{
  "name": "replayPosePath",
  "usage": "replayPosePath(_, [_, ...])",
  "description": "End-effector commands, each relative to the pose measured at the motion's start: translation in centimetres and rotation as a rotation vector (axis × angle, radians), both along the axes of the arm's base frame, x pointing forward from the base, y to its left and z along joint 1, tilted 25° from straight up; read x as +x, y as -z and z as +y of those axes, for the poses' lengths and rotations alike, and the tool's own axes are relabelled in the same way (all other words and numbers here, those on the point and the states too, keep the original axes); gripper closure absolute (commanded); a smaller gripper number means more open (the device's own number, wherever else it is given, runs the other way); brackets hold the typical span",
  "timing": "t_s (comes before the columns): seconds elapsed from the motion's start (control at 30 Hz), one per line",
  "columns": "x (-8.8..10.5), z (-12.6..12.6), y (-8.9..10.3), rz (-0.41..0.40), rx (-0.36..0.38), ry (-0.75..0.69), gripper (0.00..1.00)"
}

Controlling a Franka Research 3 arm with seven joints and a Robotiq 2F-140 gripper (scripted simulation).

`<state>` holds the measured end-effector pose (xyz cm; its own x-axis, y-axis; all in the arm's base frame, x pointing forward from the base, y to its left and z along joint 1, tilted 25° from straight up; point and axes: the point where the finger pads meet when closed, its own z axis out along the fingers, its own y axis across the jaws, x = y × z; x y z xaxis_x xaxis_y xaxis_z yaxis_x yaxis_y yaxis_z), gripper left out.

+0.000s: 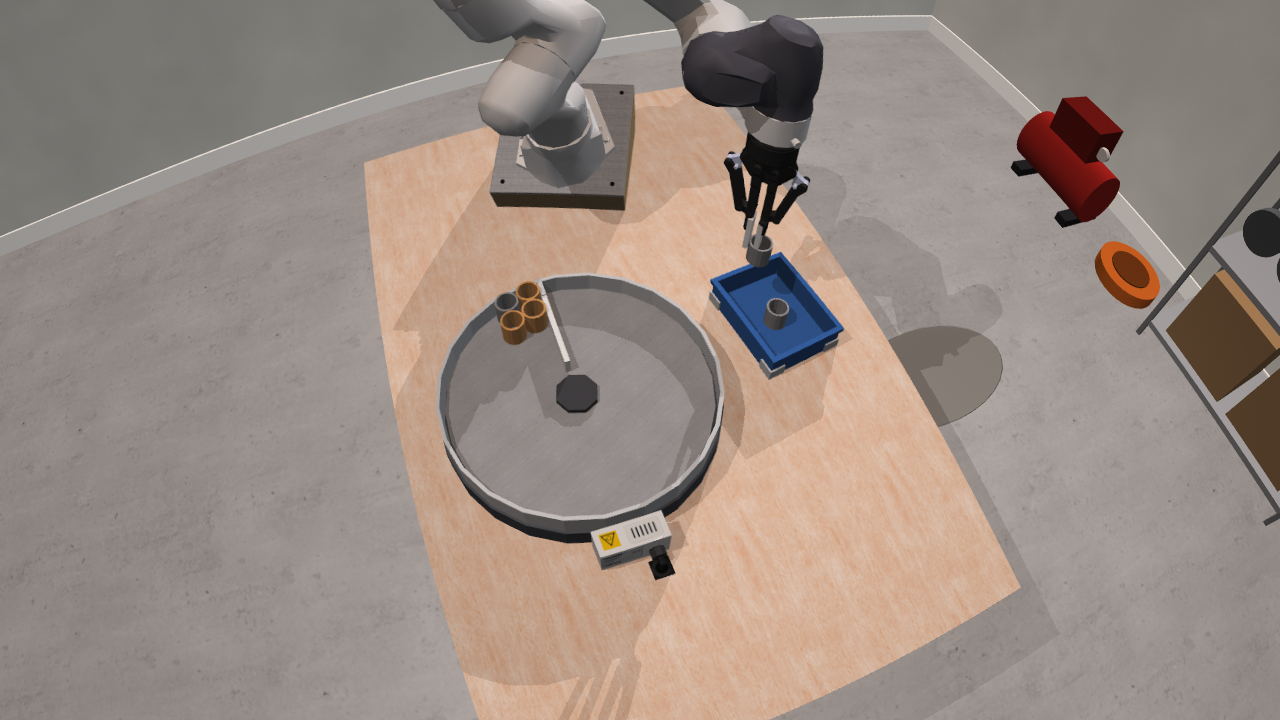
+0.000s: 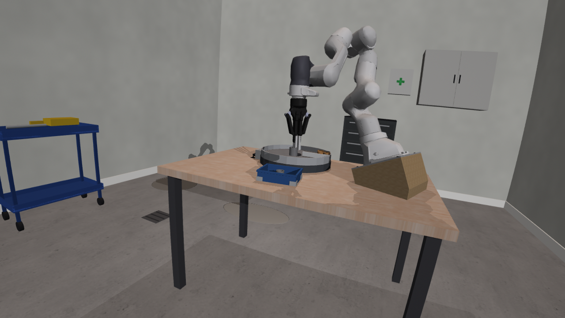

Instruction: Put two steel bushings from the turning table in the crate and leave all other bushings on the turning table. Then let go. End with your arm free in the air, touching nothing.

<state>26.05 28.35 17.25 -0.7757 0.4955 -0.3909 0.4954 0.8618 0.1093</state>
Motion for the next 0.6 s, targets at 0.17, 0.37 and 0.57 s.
replayPosePath(0.17, [-0.36,1.29,0.13,-0.006,-0.036,-0.136,1.00])
replayPosePath(0.37, [-0.45,1.45,0.18,-0.006,-0.040,-0.149,1.00])
replayPosePath(0.57, [-0.48,1.50,0.20,-0.007,-0.041,-0.153,1.00])
